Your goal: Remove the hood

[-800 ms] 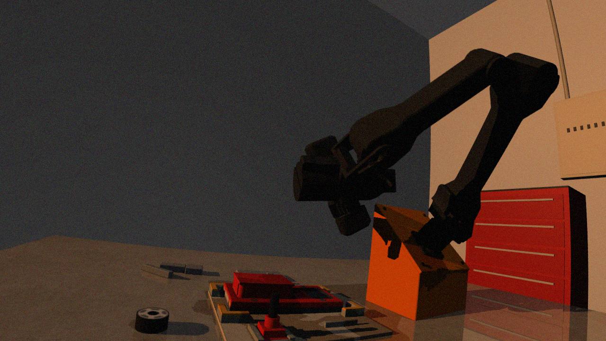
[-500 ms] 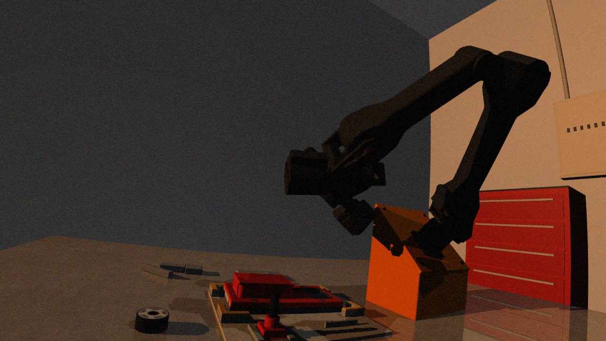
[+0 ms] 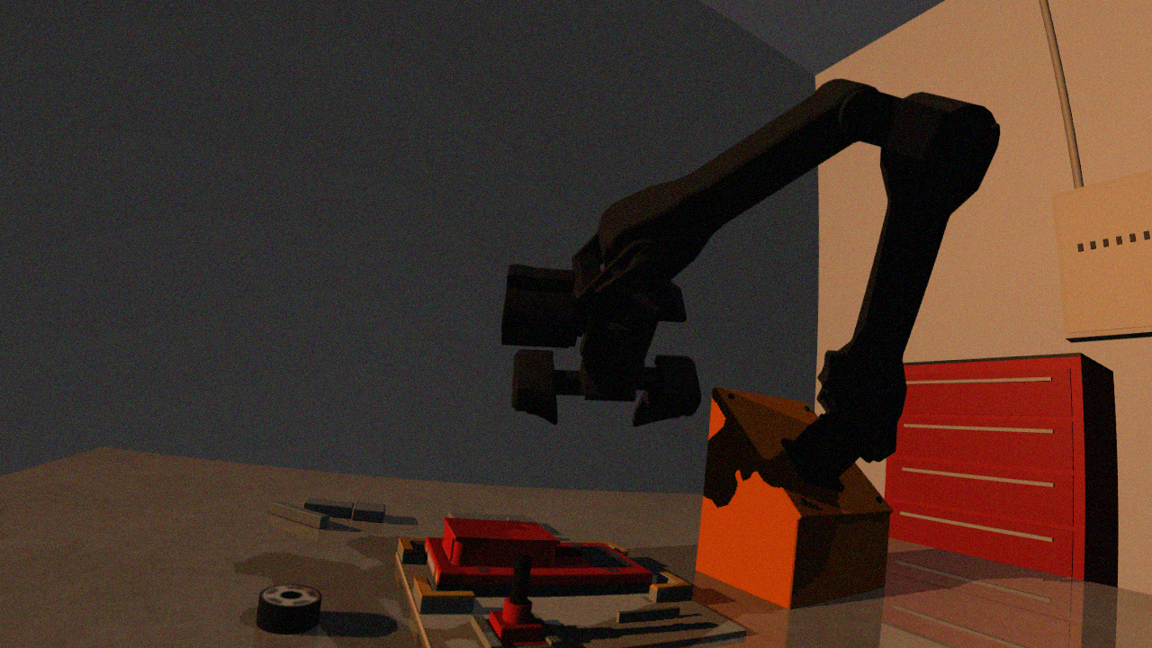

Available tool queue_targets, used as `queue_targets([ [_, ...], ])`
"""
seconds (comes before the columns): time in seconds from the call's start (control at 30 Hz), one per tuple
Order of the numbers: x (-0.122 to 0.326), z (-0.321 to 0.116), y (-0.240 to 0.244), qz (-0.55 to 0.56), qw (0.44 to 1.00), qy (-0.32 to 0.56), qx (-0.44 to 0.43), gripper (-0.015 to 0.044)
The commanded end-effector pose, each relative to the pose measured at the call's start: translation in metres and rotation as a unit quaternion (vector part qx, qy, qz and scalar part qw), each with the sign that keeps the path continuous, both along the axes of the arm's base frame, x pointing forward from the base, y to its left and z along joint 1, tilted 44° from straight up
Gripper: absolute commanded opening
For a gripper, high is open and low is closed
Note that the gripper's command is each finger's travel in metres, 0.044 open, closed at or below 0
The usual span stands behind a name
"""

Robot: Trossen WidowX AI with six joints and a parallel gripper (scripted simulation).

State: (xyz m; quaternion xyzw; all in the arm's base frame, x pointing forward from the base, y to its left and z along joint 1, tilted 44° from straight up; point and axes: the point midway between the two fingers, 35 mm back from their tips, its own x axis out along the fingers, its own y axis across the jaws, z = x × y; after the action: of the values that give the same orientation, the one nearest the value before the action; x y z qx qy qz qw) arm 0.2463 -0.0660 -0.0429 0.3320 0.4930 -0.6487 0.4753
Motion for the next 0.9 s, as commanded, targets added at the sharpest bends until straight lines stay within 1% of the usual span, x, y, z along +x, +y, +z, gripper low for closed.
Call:
queue_targets([
  [0.0, 0.031, -0.02, 0.03, 0.274, 0.907, 0.019, 0.319, 0.044],
  [0.2, 0.047, -0.022, 0.039, 0.379, 0.828, -0.028, 0.412, 0.044],
  [0.43, 0.065, -0.021, 0.047, 0.501, 0.714, -0.103, 0.478, 0.044],
  [0.57, 0.078, -0.019, 0.051, 0.564, 0.641, -0.158, 0.496, 0.044],
  [0.73, 0.092, -0.016, 0.052, 0.642, 0.547, -0.218, 0.491, 0.044],
  [0.77, 0.094, -0.016, 0.052, 0.649, 0.537, -0.225, 0.49, 0.044],
  [0.87, 0.094, -0.015, 0.052, 0.651, 0.534, -0.227, 0.489, 0.044],
])
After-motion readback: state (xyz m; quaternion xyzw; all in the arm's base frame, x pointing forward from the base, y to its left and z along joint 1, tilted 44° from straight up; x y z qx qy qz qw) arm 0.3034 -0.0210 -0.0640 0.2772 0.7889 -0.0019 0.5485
